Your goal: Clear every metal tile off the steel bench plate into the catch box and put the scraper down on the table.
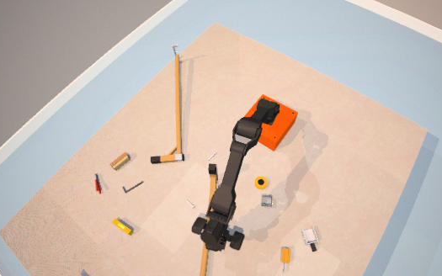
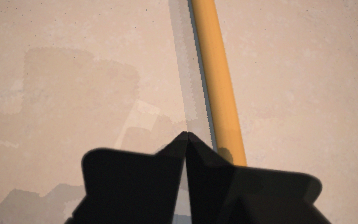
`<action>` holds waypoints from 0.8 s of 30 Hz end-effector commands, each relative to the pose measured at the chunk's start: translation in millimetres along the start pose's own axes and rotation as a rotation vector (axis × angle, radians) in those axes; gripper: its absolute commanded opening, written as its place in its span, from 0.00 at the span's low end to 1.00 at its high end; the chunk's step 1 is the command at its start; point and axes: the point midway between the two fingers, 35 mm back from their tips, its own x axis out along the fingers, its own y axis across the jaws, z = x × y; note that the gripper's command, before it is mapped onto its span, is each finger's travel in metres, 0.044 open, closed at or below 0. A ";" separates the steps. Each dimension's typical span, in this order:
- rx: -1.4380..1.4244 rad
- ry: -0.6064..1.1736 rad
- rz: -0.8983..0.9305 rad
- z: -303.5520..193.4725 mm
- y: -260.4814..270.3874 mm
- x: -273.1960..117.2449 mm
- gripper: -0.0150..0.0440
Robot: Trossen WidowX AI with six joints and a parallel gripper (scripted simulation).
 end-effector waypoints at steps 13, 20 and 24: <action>-0.003 0.017 0.003 -0.6 -14.6 9.0 0.25; -0.003 0.017 0.002 1.4 -21.2 9.8 0.25; -0.004 0.017 0.002 2.4 -25.1 10.2 0.25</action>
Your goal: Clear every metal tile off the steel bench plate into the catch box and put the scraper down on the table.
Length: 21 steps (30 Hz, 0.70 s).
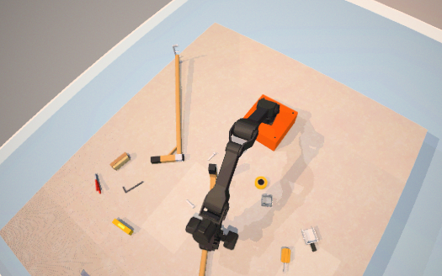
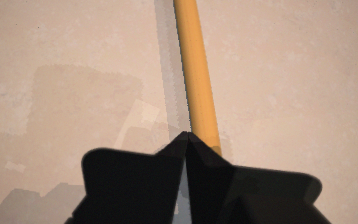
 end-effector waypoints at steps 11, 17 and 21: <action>0.000 0.015 -0.001 -2.0 -15.0 8.9 0.25; -0.001 0.015 -0.001 -0.7 -20.9 9.5 0.25; -0.001 0.015 -0.001 0.1 -24.8 9.8 0.25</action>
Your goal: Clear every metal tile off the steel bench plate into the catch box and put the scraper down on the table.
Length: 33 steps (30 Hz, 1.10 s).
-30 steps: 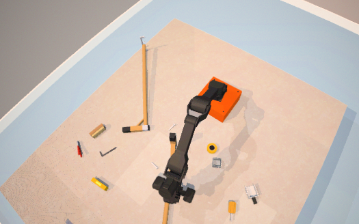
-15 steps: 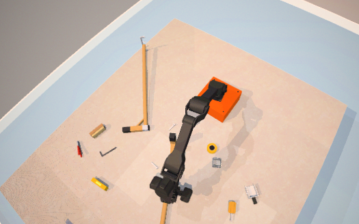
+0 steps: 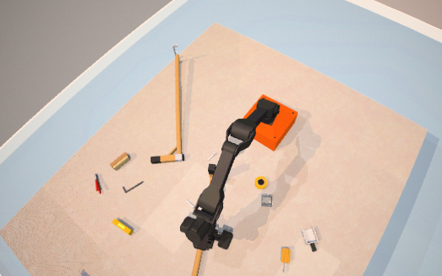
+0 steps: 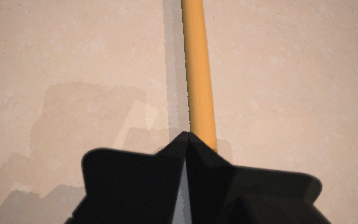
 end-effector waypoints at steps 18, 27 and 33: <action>0.001 0.021 -0.003 -3.2 -23.6 10.9 0.25; 0.001 0.020 -0.003 -2.0 -32.5 11.4 0.25; 0.001 0.020 -0.004 -1.3 -38.2 11.7 0.25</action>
